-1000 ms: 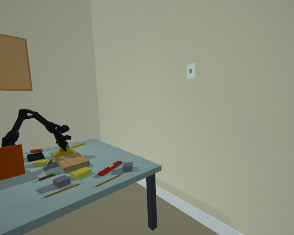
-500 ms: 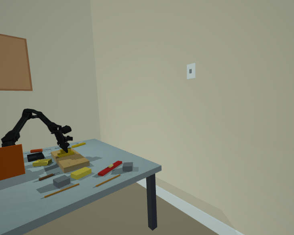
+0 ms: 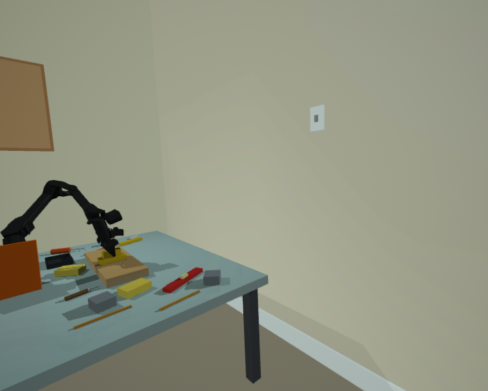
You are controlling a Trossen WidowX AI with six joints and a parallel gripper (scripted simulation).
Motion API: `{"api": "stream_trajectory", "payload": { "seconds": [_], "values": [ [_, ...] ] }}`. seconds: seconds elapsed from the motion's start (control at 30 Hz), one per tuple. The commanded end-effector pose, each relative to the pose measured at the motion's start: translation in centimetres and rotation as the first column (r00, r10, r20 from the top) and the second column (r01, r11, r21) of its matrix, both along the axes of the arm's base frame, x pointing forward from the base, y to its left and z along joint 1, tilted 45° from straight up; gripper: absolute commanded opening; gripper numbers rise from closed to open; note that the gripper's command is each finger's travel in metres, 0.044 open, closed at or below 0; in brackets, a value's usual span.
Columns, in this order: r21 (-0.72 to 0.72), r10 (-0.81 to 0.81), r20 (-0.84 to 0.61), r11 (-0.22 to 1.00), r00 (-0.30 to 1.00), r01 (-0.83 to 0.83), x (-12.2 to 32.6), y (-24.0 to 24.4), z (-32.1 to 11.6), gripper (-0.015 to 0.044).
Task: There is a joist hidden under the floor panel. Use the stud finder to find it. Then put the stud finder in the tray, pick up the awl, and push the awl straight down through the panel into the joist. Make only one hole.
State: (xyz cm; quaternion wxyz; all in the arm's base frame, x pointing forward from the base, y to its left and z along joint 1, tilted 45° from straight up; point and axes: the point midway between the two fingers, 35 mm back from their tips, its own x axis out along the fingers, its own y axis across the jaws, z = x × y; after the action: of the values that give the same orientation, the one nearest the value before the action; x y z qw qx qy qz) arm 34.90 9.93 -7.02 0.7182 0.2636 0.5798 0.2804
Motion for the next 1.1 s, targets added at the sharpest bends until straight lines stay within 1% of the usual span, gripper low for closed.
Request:
{"api": "stream_trajectory", "payload": {
  "seconds": [0.0,1.07],
  "values": [
    [-0.001,0.003,0.001,1.000,1.000,-0.003,0.1,-1.0,-1.1,0.0000],
    [-0.008,0.003,0.006,1.000,1.000,-0.003,1.3,-9.4,-9.2,0.0000]
  ]
}}
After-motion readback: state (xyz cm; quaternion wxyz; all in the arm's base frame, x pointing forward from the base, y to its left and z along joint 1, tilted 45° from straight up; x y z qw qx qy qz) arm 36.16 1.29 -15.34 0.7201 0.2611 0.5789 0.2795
